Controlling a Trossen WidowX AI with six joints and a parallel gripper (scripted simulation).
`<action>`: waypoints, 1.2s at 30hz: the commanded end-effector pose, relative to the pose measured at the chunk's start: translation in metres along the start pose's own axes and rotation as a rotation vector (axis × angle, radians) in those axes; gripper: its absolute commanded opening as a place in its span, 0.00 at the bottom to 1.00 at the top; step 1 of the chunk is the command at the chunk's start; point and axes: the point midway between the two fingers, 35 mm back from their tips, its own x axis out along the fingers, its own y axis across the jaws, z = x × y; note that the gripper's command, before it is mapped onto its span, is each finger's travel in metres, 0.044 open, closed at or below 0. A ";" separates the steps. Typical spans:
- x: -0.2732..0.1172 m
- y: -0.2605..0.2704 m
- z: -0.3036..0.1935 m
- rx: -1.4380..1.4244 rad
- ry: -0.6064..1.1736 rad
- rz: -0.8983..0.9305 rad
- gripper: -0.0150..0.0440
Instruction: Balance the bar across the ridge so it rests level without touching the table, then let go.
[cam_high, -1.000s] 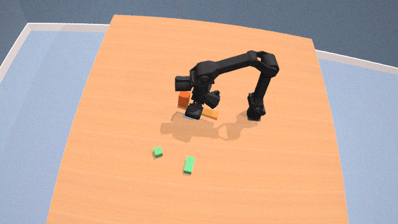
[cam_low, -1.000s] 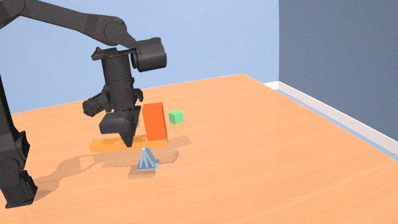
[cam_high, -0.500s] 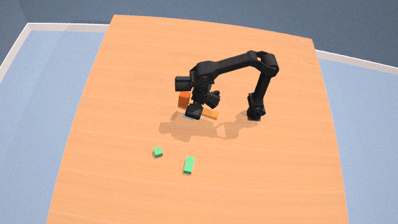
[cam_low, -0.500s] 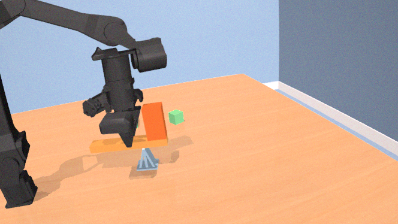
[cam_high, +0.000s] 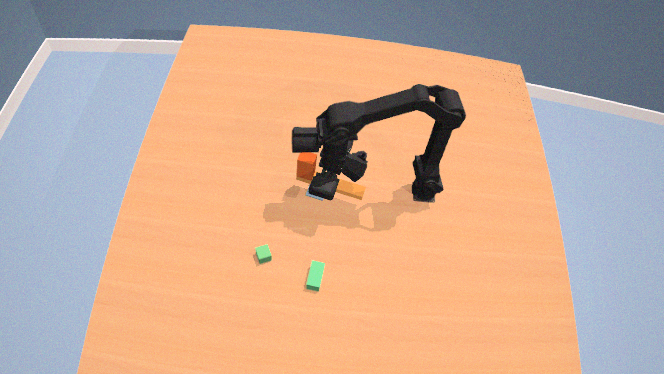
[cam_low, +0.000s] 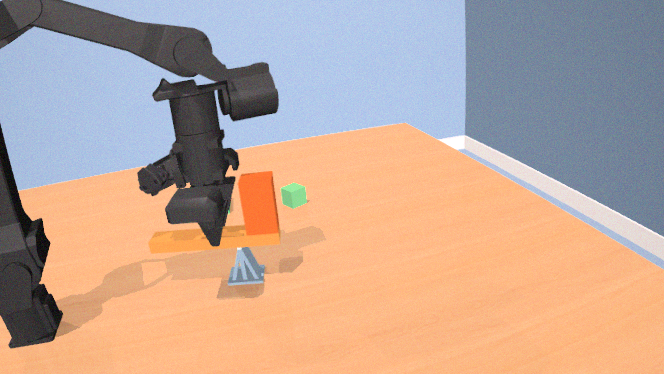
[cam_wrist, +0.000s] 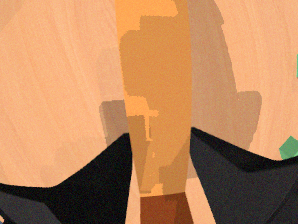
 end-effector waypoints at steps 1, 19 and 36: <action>0.000 0.000 0.000 0.000 0.000 0.000 0.54; 0.000 0.000 0.000 0.000 0.000 0.000 0.57; 0.000 0.000 0.000 0.000 0.000 0.000 1.00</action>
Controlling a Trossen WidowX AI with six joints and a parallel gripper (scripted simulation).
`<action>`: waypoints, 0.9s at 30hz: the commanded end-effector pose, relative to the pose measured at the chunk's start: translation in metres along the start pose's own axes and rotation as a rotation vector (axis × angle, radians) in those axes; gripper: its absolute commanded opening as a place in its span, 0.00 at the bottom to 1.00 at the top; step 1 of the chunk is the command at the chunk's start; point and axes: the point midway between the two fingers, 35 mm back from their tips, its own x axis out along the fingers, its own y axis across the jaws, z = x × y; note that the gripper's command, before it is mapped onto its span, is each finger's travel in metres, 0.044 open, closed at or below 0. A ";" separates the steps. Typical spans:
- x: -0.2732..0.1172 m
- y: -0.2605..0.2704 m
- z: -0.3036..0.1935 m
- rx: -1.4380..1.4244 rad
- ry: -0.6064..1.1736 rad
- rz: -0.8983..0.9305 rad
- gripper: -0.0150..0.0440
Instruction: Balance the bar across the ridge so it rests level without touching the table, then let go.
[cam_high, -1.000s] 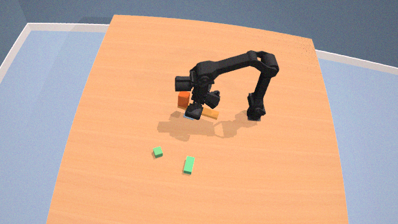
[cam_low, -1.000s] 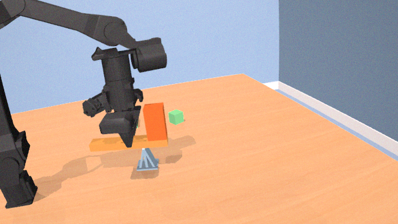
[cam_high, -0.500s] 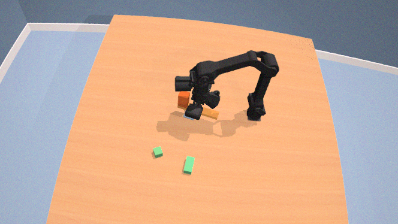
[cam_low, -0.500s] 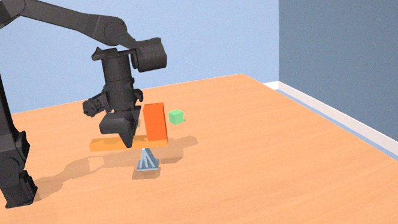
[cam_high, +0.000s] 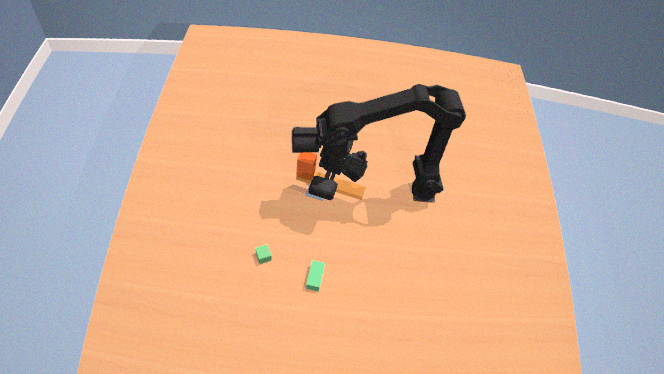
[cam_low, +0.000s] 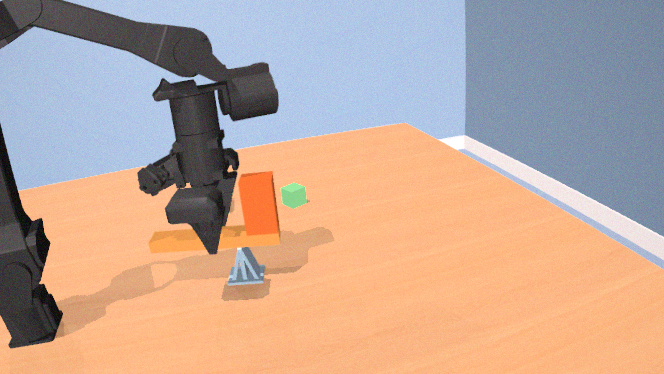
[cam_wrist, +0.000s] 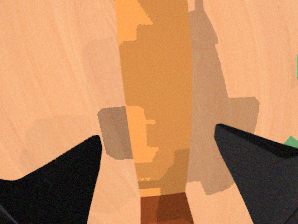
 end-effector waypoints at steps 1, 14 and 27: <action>0.000 0.000 0.000 0.000 0.000 -0.001 1.00; -0.100 0.000 0.000 0.000 0.000 0.000 1.00; -0.100 0.000 0.000 0.000 0.000 0.000 1.00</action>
